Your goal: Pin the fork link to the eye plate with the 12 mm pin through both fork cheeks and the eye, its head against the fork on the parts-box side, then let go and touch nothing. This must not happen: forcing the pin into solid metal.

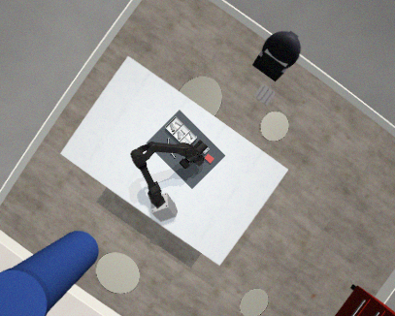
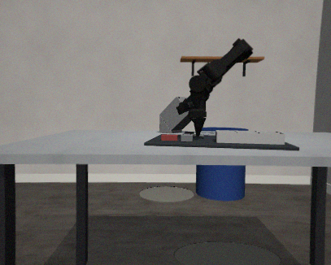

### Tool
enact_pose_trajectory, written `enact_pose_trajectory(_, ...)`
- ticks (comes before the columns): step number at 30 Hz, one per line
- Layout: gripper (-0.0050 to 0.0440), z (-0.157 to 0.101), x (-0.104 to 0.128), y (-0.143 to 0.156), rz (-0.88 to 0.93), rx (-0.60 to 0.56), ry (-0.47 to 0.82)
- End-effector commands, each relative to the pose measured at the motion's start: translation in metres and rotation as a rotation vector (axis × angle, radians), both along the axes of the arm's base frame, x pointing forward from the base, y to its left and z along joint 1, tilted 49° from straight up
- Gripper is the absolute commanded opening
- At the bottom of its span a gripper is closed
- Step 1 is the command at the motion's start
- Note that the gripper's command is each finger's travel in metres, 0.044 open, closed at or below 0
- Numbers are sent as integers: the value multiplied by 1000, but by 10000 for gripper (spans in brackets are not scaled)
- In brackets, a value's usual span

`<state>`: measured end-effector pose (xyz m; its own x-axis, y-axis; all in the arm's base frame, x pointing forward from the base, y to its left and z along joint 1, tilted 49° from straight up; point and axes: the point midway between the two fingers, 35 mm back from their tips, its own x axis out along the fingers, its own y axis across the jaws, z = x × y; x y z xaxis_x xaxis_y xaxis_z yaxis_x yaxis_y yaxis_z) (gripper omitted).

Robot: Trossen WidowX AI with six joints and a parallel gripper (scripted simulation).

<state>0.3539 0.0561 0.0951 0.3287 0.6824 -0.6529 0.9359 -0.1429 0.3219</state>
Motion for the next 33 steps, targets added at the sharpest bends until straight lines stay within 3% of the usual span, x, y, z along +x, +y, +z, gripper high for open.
enact_pose_trajectory(1,13,-1,-1,0,2,6,1)
enact_pose_trajectory(33,13,-4,0,-4,10,29,-2)
